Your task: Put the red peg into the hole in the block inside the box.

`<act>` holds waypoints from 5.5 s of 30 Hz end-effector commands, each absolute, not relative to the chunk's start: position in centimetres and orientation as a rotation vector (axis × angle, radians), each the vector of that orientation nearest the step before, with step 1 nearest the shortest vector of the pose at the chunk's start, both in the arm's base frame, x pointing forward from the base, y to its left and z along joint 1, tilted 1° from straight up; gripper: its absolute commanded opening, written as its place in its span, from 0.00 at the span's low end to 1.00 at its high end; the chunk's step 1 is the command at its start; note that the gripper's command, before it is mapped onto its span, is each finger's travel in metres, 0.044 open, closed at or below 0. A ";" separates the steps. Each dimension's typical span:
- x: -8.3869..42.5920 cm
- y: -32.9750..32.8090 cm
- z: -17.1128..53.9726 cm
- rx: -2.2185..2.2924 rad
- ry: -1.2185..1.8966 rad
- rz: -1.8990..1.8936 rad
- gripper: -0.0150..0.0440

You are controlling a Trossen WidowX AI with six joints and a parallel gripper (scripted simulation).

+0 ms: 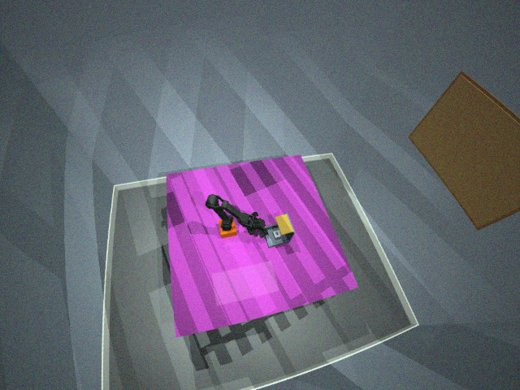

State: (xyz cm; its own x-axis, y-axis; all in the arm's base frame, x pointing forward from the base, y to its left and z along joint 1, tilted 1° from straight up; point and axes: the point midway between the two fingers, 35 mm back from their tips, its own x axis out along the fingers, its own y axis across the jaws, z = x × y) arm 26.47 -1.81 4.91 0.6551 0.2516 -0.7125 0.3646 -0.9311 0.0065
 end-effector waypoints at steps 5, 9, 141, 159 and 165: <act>27.6 -2.6 5.2 2.720 0.510 -1.122 0.25; 28.0 -3.1 5.2 2.721 0.506 -1.122 0.25; 38.8 -6.0 4.5 2.738 0.476 -1.109 0.25; 38.8 -6.0 3.3 2.738 0.476 -1.109 0.25; 38.8 -6.0 2.4 2.738 0.476 -1.109 0.25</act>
State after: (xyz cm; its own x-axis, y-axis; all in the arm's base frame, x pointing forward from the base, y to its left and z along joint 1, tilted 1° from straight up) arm 38.84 -5.97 2.92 0.6773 0.2371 -0.6965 0.3502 -0.9364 0.0217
